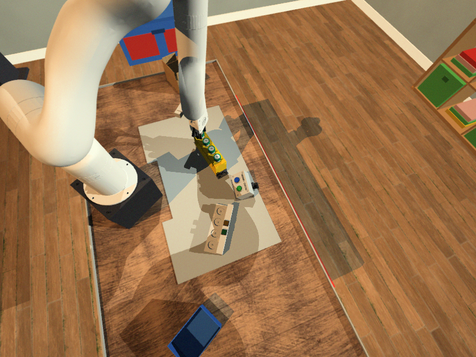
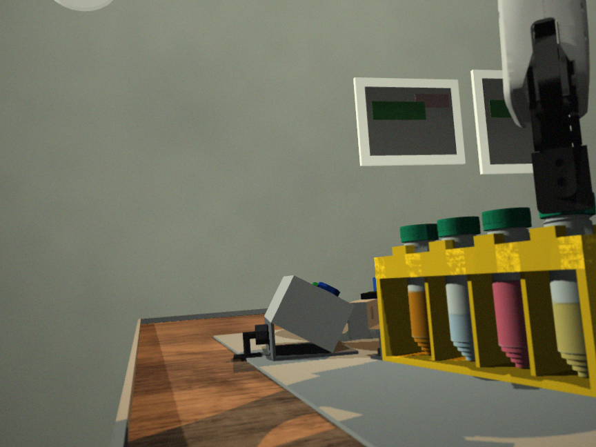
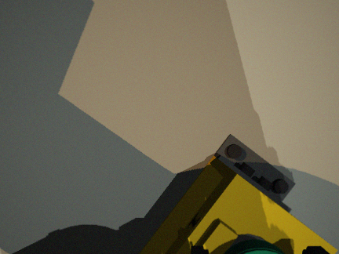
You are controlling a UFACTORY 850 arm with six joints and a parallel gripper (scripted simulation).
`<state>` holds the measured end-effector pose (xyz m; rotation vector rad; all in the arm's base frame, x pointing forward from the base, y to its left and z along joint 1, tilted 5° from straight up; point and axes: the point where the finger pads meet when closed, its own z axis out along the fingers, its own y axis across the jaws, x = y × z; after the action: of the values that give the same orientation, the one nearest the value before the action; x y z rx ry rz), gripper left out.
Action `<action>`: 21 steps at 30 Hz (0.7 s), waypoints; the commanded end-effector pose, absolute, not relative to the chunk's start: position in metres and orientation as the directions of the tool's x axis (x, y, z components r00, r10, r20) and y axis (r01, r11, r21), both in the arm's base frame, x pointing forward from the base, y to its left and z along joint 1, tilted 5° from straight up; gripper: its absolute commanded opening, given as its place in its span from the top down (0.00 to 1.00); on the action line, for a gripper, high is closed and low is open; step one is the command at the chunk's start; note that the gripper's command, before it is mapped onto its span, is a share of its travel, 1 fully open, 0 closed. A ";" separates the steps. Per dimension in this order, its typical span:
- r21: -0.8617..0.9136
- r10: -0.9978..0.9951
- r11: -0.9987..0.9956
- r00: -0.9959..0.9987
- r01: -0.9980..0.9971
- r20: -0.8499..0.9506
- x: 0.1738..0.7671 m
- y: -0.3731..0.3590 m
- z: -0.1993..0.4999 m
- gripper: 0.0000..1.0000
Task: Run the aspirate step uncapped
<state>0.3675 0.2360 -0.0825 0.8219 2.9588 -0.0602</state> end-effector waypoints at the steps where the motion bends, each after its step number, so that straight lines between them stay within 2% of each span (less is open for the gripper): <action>1: -0.001 0.729 0.681 -0.679 0.732 -0.086 0.368 0.237 -0.082 0.54; 5: 0.013 0.834 0.548 -0.545 0.836 -0.085 0.368 0.237 -0.082 0.54; 7: 0.013 0.834 0.548 -0.545 0.836 -0.085 0.368 0.237 -0.082 0.54; 9: 0.027 0.913 0.402 -0.399 0.915 -0.082 0.368 0.237 -0.082 0.54; 14: 0.040 0.967 0.245 -0.241 0.969 -0.076 0.368 0.237 -0.082 0.54; 16: 0.050 0.991 0.117 -0.113 0.992 -0.070 0.368 0.237 -0.082 0.54; 21: 0.050 0.991 0.117 -0.113 0.992 -0.070 0.368 0.237 -0.082 0.54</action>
<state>0.3678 0.2362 -0.0824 1.9837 2.3290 -0.0574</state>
